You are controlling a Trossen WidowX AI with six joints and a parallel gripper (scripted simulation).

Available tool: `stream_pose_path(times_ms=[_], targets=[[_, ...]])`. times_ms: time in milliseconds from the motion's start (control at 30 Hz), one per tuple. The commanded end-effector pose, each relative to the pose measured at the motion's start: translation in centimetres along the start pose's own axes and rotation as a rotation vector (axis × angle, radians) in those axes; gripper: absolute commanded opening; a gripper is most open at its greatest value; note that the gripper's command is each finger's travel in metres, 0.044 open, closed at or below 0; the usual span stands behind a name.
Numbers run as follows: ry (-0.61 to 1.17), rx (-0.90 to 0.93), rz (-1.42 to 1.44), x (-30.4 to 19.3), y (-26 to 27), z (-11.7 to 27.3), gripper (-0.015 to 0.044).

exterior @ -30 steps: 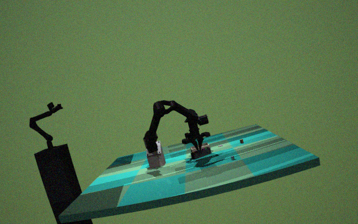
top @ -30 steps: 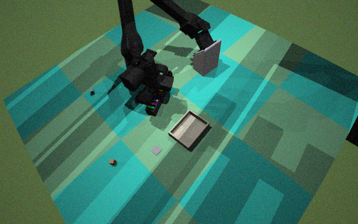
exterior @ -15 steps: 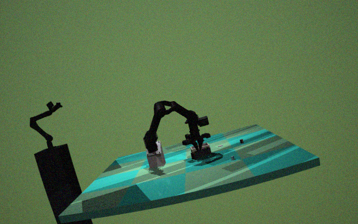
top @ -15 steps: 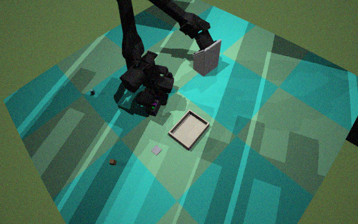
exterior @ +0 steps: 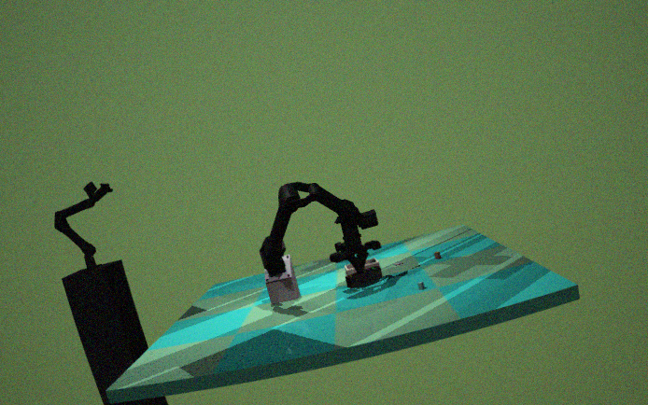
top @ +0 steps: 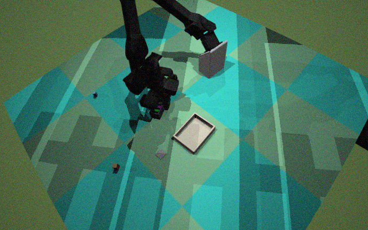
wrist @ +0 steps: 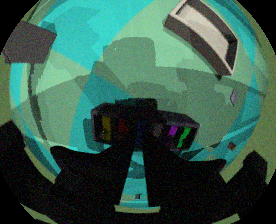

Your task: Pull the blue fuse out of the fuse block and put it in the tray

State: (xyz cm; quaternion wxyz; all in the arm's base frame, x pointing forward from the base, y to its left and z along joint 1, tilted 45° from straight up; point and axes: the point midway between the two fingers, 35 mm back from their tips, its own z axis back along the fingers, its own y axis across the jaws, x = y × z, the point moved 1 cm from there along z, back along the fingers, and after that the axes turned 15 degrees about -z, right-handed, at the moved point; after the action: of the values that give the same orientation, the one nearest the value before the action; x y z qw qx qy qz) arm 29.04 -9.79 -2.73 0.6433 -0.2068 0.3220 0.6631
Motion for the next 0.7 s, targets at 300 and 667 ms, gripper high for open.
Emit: stream_pose_path(times_ms=[300,667], targets=[[0.0,-0.001,0.0,0.01,-0.05,0.61,0.0],[0.0,-0.001,0.001,0.02,-0.08,1.15,0.0]])
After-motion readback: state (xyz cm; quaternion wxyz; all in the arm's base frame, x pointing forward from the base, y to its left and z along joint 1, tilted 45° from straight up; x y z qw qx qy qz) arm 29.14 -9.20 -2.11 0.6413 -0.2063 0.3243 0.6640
